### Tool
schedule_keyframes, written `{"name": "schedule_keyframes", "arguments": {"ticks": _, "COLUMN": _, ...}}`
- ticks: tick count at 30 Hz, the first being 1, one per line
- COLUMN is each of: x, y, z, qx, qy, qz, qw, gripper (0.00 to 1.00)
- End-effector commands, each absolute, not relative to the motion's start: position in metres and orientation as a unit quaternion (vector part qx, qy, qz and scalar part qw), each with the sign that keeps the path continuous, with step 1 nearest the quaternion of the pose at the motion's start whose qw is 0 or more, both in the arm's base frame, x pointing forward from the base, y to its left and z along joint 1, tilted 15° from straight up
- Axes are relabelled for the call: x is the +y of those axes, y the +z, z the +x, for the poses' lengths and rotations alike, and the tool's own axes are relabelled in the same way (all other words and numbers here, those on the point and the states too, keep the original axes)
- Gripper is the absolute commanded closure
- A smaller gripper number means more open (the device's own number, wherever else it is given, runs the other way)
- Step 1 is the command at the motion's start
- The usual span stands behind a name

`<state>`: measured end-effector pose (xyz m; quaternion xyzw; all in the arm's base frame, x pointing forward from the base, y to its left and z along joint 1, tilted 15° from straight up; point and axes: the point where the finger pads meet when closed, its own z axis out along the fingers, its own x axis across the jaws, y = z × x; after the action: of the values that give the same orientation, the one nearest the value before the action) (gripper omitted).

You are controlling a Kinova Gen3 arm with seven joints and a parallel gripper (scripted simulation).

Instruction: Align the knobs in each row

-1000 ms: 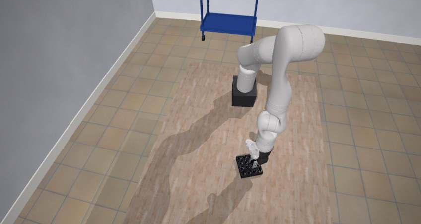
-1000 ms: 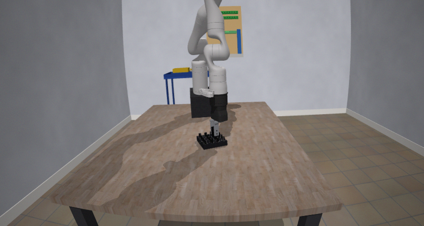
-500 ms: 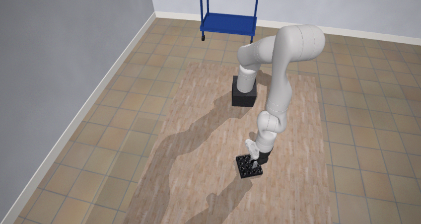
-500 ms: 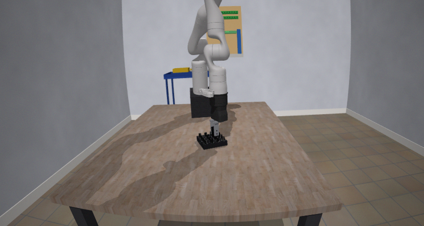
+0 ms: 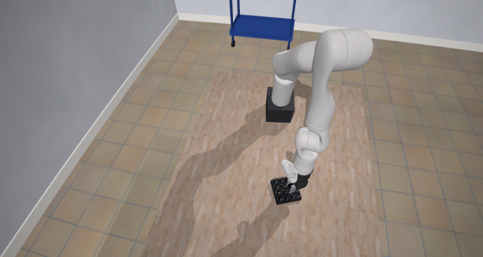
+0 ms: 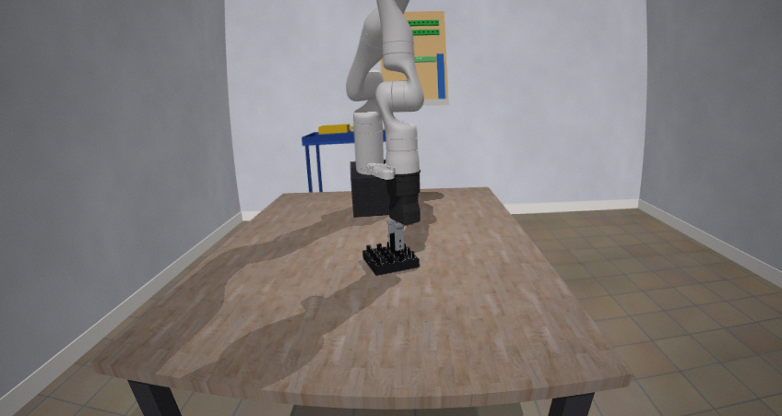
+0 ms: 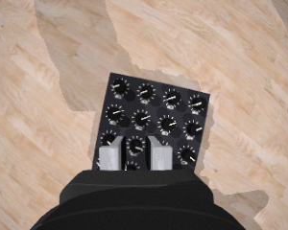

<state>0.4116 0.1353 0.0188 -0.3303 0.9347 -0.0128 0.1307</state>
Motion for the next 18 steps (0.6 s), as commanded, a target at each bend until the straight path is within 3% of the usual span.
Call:
{"name": "schedule_keyframes", "arguments": {"ticks": 1, "x": 0.1347, "y": 0.016, "z": 0.4108, "qx": 0.932, "qy": -0.015, "qz": -0.338, "qw": 0.13, "gripper": 0.54}}
{"name": "schedule_keyframes", "arguments": {"ticks": 18, "x": 0.1366, "y": 0.0068, "z": 0.4178, "qx": 0.931, "qy": -0.016, "qz": -0.338, "qw": 0.134, "gripper": 0.54}}
